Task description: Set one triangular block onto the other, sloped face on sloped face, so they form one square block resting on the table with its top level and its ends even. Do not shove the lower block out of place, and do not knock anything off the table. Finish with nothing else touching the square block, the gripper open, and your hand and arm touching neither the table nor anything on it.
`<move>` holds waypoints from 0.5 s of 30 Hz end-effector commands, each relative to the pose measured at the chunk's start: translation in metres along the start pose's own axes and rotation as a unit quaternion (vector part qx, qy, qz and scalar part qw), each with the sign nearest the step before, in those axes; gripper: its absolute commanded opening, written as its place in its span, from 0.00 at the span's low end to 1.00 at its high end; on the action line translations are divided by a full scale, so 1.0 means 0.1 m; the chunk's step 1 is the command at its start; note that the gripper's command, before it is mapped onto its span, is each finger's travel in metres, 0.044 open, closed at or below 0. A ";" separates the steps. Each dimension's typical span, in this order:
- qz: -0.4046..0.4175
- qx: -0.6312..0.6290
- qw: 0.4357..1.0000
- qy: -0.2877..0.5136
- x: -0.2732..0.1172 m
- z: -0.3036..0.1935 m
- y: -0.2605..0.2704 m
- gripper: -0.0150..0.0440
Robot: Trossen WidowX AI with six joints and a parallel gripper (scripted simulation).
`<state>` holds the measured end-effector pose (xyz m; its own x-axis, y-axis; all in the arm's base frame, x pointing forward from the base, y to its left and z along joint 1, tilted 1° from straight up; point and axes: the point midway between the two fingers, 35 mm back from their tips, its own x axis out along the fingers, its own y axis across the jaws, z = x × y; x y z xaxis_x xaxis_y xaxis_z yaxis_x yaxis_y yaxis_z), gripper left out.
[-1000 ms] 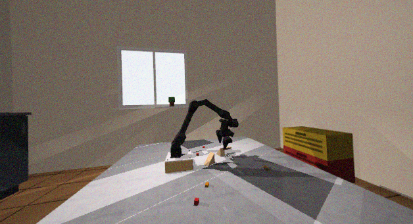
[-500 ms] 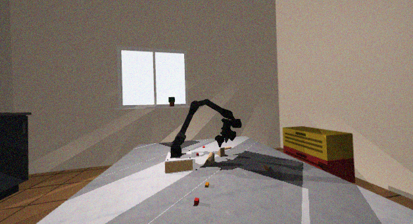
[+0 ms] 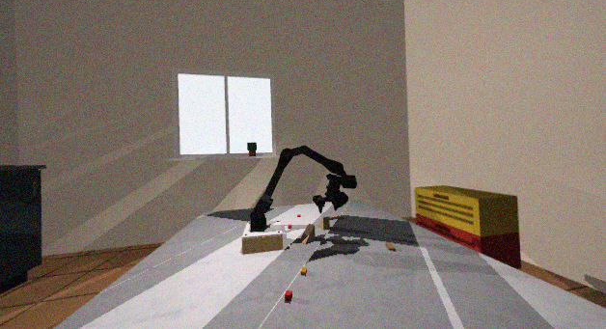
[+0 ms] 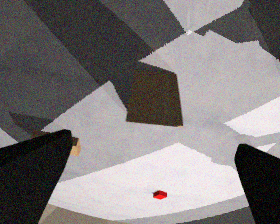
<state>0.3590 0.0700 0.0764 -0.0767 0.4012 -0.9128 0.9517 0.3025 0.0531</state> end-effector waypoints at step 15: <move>0.000 0.008 1.000 0.003 0.25 0.00 0.03 1.00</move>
<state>0.3610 0.0774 0.0599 -0.0712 0.4031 -0.9124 0.9545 0.2930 0.0549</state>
